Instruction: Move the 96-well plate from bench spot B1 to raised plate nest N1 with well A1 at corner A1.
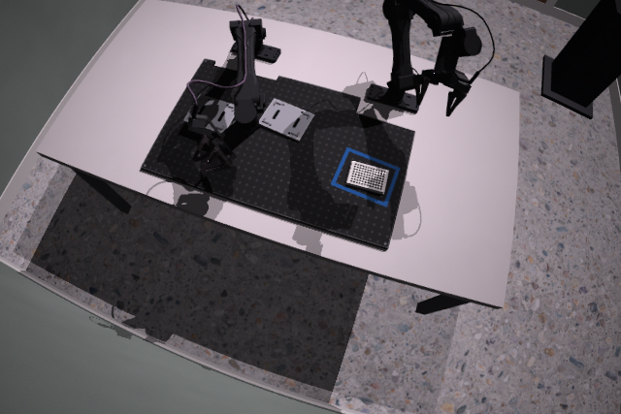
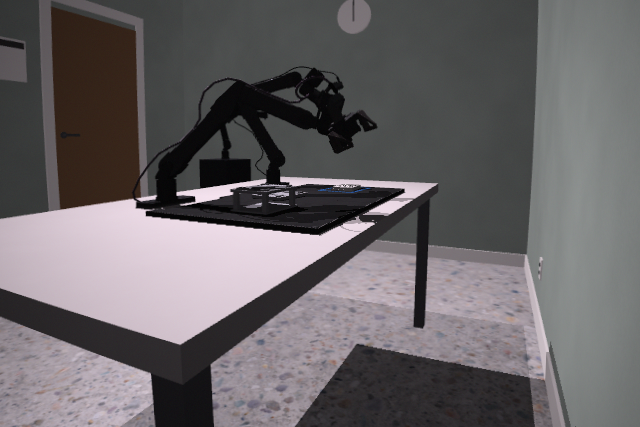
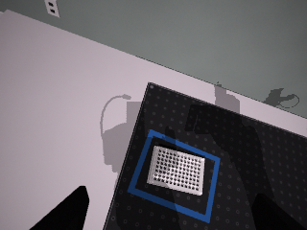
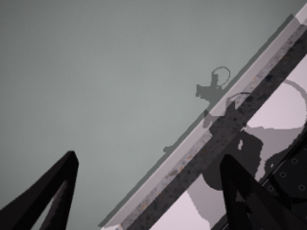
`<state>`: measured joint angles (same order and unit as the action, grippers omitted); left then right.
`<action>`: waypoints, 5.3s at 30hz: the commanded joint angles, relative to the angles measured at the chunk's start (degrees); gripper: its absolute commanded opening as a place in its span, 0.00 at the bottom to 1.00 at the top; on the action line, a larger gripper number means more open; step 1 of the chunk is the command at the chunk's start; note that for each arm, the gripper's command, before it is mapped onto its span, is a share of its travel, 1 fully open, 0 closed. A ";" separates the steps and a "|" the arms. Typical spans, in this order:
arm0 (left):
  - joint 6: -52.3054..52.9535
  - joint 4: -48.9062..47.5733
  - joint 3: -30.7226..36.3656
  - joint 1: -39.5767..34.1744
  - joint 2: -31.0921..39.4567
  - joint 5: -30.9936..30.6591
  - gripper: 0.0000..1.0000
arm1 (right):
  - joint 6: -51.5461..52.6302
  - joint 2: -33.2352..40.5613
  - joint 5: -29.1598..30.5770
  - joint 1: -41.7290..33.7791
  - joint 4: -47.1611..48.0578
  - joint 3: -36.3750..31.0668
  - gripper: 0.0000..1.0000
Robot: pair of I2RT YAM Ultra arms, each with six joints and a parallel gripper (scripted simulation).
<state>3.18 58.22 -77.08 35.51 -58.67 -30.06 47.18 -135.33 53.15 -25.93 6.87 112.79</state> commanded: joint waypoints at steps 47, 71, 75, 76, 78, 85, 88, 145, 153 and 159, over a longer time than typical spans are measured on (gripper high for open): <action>-3.38 -19.73 26.23 -40.06 -12.74 26.63 1.00 | -45.04 69.66 -53.01 -34.12 8.86 -71.24 1.00; -3.21 -19.73 26.22 -39.71 -12.46 26.63 1.00 | -45.04 69.18 -53.01 -33.79 8.13 -70.64 1.00; -3.21 -19.73 26.22 -39.71 -12.46 26.63 1.00 | -45.04 69.18 -53.01 -33.79 8.13 -70.64 1.00; -3.21 -19.73 26.22 -39.71 -12.46 26.63 1.00 | -45.04 69.18 -53.01 -33.79 8.13 -70.64 1.00; -3.21 -19.73 26.22 -39.71 -12.46 26.63 1.00 | -45.04 69.18 -53.01 -33.79 8.13 -70.64 1.00; -3.21 -19.73 26.22 -39.71 -12.46 26.63 1.00 | -45.04 69.18 -53.01 -33.79 8.13 -70.64 1.00; -2.22 -19.63 26.22 -39.71 -12.75 26.47 1.00 | -45.04 69.18 -53.01 -33.79 8.13 -70.64 1.00; 81.48 7.31 -9.49 -40.43 -51.67 30.05 1.00 | -45.04 69.18 -53.01 -33.79 8.13 -70.64 1.00; 81.44 3.75 -6.17 -40.52 -52.39 30.05 1.00 | -45.04 69.18 -53.01 -33.79 8.13 -70.64 1.00; 81.44 2.15 -4.95 -40.52 -52.76 30.05 1.00 | -45.04 69.18 -53.01 -33.79 8.13 -70.64 1.00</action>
<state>84.33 61.95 -82.61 -4.47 -110.69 0.03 2.50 -67.16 0.80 -59.57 13.93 41.89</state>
